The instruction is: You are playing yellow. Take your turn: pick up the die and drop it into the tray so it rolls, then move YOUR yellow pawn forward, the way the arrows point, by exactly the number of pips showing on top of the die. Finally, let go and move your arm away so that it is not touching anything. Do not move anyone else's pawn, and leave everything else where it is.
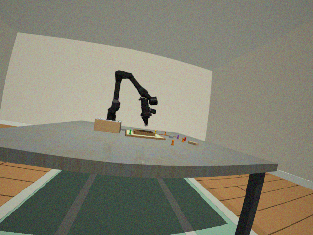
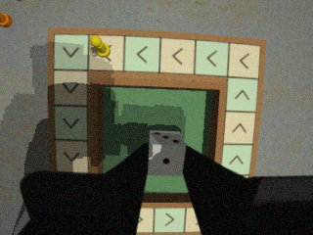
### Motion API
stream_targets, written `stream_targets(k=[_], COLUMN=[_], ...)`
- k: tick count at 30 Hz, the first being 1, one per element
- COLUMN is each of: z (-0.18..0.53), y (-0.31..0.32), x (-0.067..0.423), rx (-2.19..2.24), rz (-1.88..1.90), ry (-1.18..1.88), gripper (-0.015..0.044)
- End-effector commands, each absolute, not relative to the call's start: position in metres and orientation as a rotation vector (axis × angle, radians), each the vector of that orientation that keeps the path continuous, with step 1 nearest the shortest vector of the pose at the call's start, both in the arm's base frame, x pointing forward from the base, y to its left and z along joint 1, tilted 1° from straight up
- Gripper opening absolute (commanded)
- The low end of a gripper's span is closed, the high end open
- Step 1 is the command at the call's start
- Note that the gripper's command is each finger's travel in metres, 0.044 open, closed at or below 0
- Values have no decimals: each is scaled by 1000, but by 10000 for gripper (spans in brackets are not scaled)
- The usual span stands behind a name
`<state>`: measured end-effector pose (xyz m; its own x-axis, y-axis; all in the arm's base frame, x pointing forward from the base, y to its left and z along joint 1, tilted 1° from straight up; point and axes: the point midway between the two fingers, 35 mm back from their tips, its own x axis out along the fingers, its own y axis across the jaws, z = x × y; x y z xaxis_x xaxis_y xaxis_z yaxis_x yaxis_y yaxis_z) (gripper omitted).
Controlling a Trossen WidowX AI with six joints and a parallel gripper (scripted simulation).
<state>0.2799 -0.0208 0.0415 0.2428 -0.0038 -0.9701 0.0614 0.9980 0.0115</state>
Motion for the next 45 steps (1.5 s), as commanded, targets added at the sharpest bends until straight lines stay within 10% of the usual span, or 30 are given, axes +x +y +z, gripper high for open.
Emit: stream_targets(k=[1, 17, 45], z=[38, 33, 65], y=[-21, -22, -16], x=[281, 286, 250], rx=[55, 32, 29], rz=[-47, -57, -52], ry=[1212, 692, 686], gripper=[0, 0, 0])
